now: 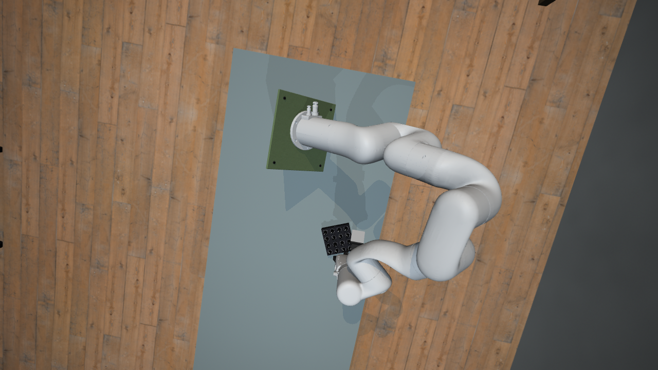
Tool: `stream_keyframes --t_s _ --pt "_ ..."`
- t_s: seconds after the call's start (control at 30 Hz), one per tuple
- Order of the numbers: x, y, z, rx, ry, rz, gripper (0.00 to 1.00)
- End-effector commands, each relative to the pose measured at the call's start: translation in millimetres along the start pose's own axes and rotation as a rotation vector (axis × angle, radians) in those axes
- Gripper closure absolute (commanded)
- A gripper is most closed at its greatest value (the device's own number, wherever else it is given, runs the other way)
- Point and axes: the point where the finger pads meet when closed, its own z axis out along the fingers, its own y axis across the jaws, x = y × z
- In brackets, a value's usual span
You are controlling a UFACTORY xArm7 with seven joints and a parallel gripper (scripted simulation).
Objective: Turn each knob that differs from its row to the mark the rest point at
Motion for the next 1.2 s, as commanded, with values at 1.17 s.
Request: stream_keyframes --t_s 1.17 --pt "-1.4 -0.5 -10.1 0.007 -0.004 1.243 0.81"
